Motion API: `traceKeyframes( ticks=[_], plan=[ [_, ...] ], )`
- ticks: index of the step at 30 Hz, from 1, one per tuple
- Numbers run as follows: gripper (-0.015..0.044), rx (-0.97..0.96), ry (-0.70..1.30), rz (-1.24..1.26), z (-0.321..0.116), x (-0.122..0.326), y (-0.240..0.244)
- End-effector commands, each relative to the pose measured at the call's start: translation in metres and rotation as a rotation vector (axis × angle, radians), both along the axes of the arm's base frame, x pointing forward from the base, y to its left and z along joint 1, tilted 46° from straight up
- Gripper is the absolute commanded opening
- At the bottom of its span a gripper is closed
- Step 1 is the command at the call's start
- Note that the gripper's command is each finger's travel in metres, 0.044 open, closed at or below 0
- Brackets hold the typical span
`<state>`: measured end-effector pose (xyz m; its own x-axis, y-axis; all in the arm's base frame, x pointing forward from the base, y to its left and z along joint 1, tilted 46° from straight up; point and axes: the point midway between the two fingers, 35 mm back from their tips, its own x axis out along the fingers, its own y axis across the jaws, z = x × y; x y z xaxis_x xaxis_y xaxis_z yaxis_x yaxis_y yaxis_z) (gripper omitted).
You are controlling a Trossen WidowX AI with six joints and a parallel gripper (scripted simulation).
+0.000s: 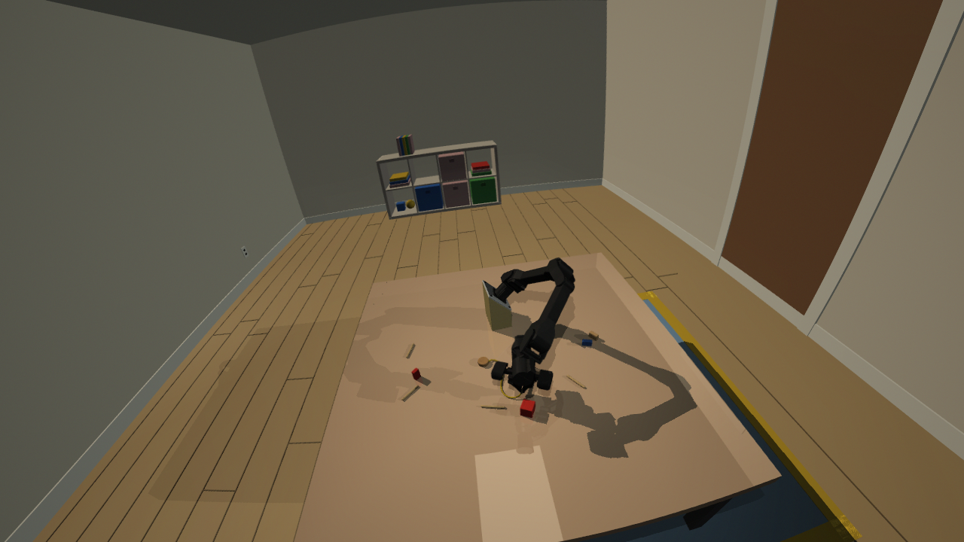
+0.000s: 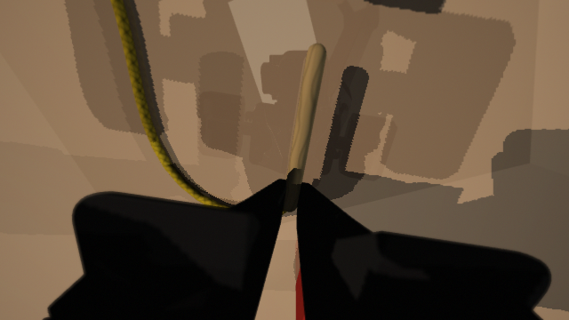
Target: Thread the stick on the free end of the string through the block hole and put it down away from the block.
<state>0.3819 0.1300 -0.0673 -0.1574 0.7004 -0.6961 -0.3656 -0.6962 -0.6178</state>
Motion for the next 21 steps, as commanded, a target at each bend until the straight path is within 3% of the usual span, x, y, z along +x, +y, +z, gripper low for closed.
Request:
traceKeyframes(
  ticks=[1,21],
  plan=[
    [0.0,0.002,0.006,-0.003,0.001,-0.006,0.001],
    [0.0,0.002,0.007,-0.003,0.008,-0.029,0.004]
  ],
)
